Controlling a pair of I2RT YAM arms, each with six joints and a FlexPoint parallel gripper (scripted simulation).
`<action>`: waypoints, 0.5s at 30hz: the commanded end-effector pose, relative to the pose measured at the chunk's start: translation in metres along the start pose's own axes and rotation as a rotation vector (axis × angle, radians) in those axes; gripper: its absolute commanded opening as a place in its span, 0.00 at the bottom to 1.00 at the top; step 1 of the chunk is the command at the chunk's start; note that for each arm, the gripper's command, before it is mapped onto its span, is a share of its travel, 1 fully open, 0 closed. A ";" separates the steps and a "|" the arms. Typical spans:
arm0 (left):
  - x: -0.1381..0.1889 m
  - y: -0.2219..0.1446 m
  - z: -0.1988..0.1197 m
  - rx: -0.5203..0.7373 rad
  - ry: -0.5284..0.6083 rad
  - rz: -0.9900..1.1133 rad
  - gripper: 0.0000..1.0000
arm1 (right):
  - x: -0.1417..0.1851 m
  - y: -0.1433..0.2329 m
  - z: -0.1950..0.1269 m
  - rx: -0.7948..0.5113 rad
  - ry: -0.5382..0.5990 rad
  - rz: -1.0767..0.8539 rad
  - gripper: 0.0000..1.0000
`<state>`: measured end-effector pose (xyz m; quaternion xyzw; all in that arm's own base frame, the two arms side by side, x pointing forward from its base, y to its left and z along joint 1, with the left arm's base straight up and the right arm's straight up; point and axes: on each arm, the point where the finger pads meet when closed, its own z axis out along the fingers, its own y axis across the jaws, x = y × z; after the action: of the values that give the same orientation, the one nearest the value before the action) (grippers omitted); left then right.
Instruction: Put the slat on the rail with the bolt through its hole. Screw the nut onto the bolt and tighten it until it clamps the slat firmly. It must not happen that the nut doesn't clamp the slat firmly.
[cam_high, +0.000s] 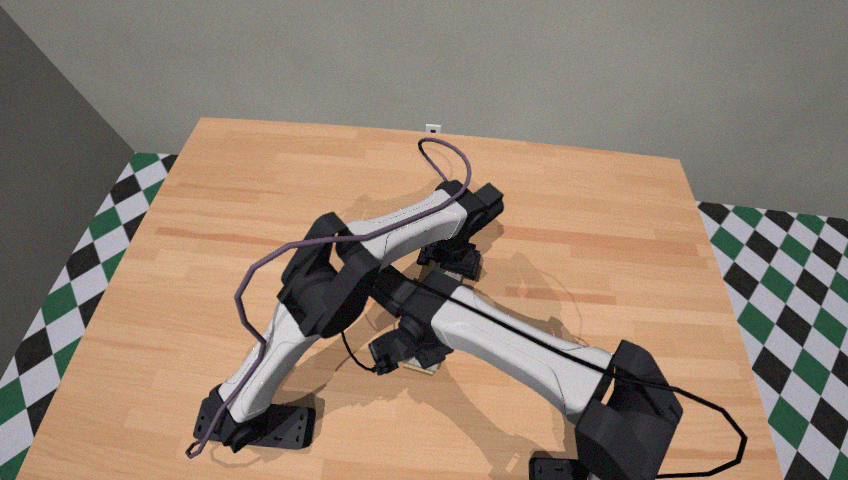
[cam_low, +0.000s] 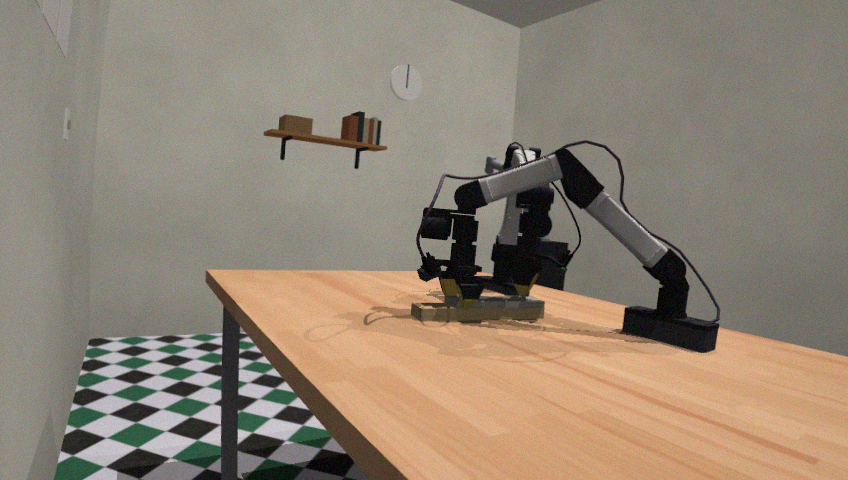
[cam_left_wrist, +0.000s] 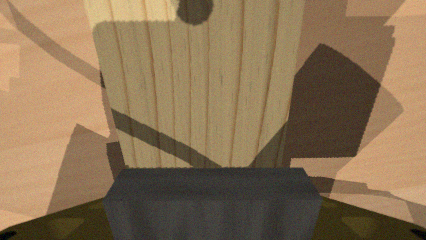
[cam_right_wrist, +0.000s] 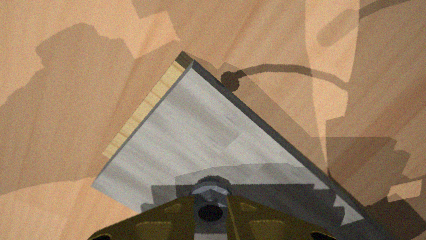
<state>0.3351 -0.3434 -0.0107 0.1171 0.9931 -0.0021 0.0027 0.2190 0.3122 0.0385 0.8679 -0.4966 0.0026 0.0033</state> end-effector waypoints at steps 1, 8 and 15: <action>-0.003 -0.001 -0.007 0.009 -0.015 -0.001 0.67 | 0.000 0.002 -0.003 -0.004 0.000 0.157 0.14; -0.003 -0.001 -0.007 0.009 -0.015 -0.001 0.67 | 0.000 0.000 -0.003 0.004 -0.006 0.395 0.14; -0.003 -0.001 -0.007 0.009 -0.015 -0.001 0.67 | 0.000 0.001 -0.003 0.004 -0.008 0.633 0.14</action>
<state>0.3351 -0.3434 -0.0107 0.1171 0.9931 -0.0021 0.0027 0.2184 0.3121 0.0384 0.7322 -0.6811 0.0033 0.0034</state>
